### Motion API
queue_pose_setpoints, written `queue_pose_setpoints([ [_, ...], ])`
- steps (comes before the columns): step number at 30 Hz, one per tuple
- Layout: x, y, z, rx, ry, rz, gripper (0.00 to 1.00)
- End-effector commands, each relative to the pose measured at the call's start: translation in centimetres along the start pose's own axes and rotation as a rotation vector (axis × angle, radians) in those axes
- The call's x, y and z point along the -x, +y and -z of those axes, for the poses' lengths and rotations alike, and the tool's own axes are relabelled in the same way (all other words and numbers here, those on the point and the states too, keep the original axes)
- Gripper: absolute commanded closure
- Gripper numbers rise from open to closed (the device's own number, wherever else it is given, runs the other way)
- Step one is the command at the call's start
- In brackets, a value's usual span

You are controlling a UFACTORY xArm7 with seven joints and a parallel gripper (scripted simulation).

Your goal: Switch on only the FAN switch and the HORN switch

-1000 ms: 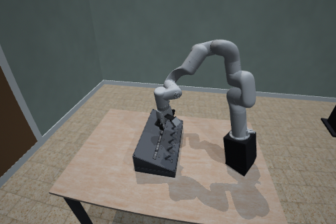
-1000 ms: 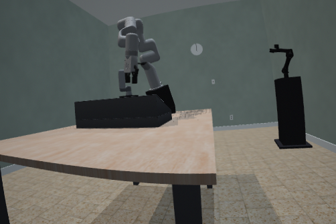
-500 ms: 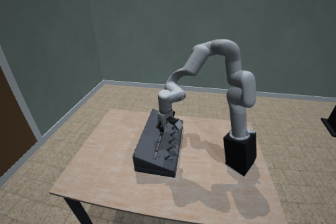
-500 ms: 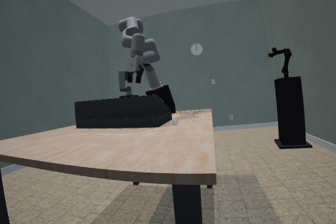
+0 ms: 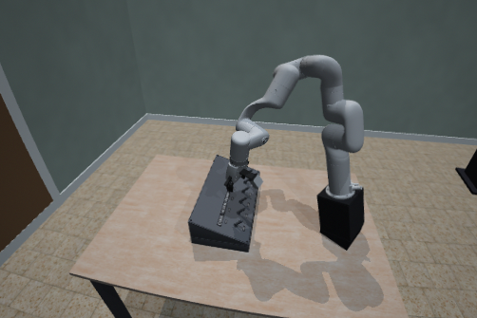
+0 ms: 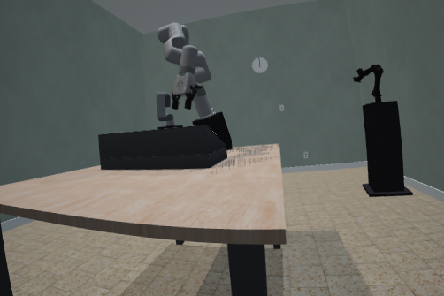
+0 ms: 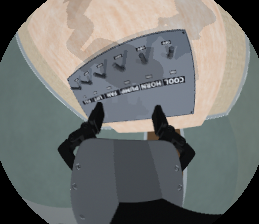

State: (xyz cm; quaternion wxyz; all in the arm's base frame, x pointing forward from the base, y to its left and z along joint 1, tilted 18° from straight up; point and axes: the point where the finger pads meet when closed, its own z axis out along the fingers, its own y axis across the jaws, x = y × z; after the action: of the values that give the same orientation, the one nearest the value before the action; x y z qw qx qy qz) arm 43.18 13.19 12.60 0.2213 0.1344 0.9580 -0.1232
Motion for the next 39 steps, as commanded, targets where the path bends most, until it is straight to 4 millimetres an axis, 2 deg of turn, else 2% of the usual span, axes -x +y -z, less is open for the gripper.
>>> queue_pose_setpoints([
  [1, 0.1, 0.1, 0.1, 0.003, -0.003, 0.0, 0.0],
  [3, -1.7, 1.8, 0.7, 0.052, -0.071, 0.091, 0.0],
  [14, -1.7, 1.8, 0.7, 0.052, -0.071, 0.091, 0.0],
  [16, -3.7, 3.3, 1.3, 0.101, -0.119, 0.175, 0.0],
  [28, -3.7, 3.3, 1.3, 0.101, -0.119, 0.175, 0.0],
  [30, -5.7, 4.3, 1.7, 0.144, -0.151, 0.248, 0.0],
  [39, -5.7, 4.3, 1.7, 0.144, -0.151, 0.248, 0.0],
])
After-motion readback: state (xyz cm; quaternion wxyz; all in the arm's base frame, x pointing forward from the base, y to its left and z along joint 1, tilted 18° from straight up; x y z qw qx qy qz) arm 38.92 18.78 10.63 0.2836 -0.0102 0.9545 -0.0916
